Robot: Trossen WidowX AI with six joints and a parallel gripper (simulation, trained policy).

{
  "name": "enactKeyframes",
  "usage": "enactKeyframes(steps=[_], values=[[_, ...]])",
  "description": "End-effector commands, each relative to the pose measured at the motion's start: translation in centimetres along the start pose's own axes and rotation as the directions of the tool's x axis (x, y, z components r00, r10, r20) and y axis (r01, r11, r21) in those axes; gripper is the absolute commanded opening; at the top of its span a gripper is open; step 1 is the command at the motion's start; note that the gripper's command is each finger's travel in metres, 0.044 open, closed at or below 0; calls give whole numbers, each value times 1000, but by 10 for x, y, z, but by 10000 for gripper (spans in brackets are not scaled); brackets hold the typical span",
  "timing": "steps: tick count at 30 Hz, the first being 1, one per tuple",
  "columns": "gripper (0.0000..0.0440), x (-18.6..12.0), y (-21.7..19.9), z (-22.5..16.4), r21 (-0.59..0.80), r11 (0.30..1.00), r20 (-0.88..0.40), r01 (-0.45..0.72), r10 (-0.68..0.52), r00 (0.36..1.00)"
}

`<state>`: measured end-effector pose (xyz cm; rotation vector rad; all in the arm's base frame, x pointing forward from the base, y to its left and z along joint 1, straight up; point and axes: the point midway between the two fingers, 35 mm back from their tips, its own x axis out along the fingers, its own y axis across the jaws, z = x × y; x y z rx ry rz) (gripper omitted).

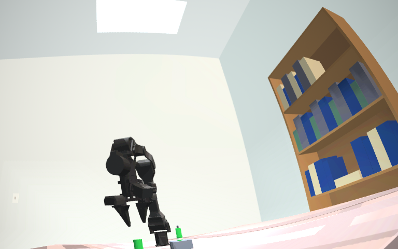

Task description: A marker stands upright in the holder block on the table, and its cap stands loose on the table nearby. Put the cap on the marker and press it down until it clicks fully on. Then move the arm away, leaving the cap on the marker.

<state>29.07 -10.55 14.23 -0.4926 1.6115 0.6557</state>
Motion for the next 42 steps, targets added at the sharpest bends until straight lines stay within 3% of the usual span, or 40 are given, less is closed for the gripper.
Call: enactKeyframes(steps=[1,36,42], values=[[313,6,4,-5,-3,1000,-15,-25,25,1000],[255,82,17,-26,-97,985,-31,-144,142,989],[219,86,16,-28,-126,985,-38,-117,113,993]])
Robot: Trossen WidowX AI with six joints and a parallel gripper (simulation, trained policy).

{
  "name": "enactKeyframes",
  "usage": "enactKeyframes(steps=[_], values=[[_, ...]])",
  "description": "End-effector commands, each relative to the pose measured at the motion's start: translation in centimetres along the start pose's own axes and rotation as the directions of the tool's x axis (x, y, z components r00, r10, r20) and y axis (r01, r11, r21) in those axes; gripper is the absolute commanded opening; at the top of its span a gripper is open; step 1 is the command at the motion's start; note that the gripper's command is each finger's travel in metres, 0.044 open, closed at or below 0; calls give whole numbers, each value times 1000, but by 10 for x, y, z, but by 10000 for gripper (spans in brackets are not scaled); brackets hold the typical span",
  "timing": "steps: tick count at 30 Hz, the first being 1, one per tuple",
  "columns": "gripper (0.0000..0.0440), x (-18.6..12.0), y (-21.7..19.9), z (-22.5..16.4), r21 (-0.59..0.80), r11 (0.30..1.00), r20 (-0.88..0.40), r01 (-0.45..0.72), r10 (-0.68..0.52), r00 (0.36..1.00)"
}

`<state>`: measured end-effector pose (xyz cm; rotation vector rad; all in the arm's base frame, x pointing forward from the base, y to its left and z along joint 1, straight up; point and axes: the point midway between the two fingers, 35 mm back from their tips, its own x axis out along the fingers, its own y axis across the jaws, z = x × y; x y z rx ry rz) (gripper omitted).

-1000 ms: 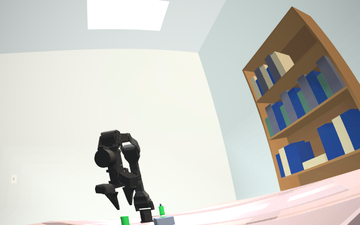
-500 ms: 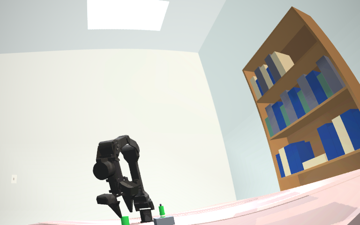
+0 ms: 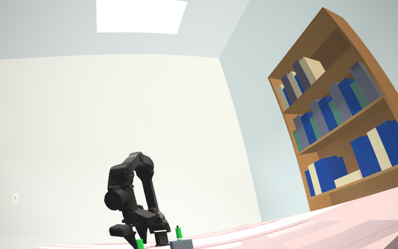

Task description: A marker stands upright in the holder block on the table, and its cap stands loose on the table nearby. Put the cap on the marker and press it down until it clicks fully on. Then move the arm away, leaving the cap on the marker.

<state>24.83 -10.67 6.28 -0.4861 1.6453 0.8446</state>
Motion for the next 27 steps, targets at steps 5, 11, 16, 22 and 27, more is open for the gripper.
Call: enactKeyframes(steps=[5,11,16,22,27], values=[[106,-2,0,-2,-32,999,-13,42,-42,999],[90,-20,-4,4,-55,991,-6,122,-122,992],[83,-36,-4,12,-75,982,6,174,-174,985],[79,-55,3,26,-96,972,21,213,-212,977],[76,-69,16,43,-114,967,33,228,-226,974]])
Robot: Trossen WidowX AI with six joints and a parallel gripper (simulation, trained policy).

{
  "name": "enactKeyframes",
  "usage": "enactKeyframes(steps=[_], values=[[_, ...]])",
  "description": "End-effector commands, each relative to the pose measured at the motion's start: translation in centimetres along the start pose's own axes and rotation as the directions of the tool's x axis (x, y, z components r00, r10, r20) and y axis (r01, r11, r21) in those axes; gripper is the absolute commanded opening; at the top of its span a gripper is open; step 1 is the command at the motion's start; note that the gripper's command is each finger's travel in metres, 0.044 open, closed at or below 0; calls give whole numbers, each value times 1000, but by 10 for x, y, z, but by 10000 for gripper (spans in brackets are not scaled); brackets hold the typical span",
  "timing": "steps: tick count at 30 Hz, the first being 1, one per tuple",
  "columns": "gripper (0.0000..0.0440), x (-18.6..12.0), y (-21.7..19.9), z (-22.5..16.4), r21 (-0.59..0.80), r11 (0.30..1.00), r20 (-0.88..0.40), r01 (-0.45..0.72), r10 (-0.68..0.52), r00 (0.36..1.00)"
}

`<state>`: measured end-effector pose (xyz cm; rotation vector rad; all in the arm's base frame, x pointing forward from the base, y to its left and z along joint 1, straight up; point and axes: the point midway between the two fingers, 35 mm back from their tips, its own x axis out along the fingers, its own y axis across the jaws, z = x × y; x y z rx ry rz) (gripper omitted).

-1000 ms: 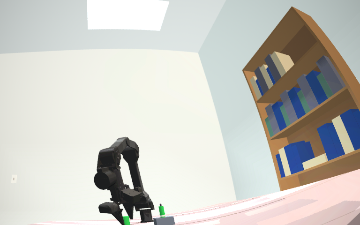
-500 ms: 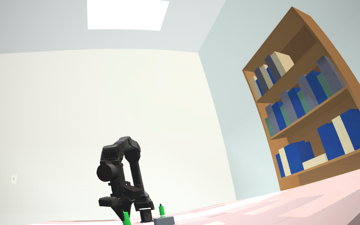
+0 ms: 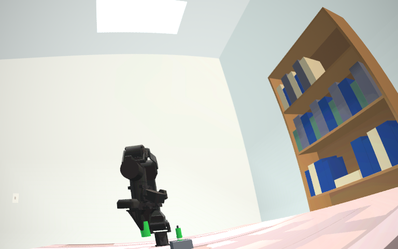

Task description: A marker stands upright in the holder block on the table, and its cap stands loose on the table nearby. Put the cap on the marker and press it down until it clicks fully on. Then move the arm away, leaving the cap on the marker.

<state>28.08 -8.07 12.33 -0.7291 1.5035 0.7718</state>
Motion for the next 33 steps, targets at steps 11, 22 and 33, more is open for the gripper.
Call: enactKeyframes(steps=[11,22,33], values=[[59,-31,34,45,-53,999,16,-1,2,1000],[36,-42,69,71,-101,995,6,-15,15,1000],[16,-37,83,77,-115,993,-12,-33,32,999]])
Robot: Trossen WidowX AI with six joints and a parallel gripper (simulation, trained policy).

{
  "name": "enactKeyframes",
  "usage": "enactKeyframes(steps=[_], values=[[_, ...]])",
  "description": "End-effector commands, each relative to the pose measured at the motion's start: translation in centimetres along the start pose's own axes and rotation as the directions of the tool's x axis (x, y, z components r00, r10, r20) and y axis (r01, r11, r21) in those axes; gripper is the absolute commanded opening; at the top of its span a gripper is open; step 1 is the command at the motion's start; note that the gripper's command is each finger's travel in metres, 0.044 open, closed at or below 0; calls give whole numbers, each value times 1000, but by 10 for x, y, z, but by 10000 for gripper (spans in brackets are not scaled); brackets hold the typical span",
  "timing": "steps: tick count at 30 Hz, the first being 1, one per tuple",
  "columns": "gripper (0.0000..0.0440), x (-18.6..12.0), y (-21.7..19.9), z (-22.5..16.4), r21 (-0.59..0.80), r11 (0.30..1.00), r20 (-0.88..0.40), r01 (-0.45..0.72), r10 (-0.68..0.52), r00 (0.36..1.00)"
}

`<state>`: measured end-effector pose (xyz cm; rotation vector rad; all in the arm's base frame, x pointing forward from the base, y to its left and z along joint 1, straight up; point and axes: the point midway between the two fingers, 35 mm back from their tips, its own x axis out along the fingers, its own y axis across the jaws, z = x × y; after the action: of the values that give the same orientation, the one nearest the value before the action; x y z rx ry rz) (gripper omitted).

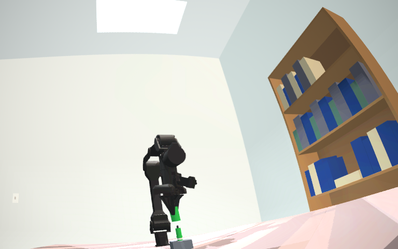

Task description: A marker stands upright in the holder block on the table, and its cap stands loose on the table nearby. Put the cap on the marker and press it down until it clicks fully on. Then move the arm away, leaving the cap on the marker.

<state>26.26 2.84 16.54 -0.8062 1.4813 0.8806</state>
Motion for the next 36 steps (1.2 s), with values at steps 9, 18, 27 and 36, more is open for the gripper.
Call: enactKeyframes(steps=[9,18,27,36], values=[[5,18,3,2,8,1000,-13,-24,24,1000],[0,38,4,2,0,999,-19,-49,49,999],[0,62,3,2,-22,997,-21,-69,68,997],[3,78,2,2,-50,997,-20,-64,63,998]])
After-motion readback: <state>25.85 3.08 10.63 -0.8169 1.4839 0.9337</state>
